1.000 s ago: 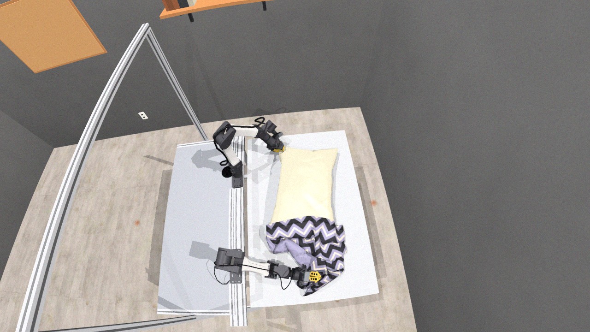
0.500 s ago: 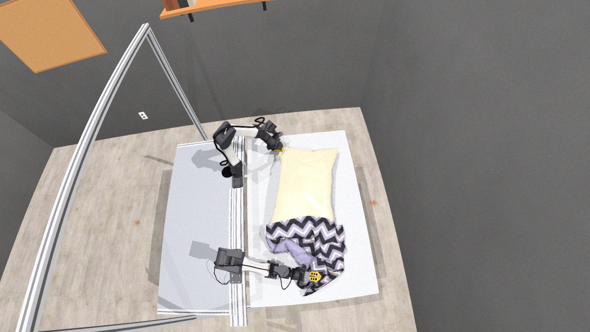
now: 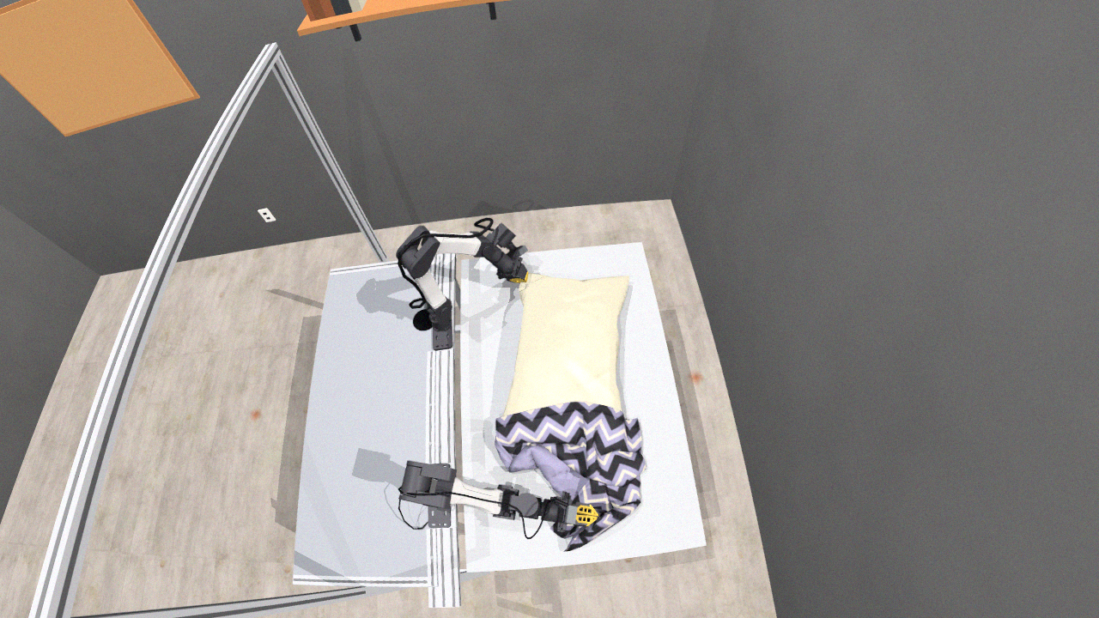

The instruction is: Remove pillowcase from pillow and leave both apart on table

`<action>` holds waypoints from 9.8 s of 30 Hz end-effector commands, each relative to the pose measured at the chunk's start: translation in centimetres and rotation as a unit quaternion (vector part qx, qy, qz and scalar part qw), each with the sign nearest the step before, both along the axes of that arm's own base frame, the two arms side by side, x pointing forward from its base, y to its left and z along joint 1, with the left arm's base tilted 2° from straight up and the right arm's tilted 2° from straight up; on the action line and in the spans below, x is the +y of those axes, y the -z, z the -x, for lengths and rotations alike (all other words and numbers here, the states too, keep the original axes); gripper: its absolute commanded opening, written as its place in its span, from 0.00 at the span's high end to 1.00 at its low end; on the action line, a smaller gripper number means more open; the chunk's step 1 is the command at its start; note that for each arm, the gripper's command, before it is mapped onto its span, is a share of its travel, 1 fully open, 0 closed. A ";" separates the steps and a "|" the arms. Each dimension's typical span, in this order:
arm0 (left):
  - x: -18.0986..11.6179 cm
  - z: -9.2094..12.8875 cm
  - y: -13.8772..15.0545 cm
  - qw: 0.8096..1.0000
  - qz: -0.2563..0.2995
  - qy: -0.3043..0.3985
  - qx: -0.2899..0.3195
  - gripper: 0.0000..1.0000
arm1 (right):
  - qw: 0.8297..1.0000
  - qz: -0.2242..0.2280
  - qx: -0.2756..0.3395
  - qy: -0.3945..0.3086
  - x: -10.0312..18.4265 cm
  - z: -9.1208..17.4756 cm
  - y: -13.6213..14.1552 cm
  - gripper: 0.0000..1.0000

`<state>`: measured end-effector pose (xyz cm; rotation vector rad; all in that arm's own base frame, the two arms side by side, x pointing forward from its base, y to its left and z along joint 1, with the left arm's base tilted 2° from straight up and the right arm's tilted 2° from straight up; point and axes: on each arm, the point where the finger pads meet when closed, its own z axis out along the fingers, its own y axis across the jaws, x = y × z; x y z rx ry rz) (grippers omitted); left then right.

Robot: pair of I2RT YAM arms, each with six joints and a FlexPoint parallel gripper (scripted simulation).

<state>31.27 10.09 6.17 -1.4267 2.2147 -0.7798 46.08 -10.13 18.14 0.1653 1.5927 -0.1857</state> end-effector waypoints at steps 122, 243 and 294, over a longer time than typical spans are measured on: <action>4.0 -1.1 -5.3 1.000 -0.007 -0.005 -0.007 1.00 | 1.000 0.001 -0.001 -0.004 0.1 -0.5 0.1 1.00; 26.5 -7.6 -5.1 1.000 -0.017 -0.019 -0.010 1.00 | 1.000 0.001 -0.001 -0.004 0.1 -0.5 0.1 1.00; 27.0 -8.5 -4.9 0.998 -0.045 -0.015 -0.031 1.00 | 1.000 0.005 -0.023 -0.002 0.3 -0.2 -5.3 1.00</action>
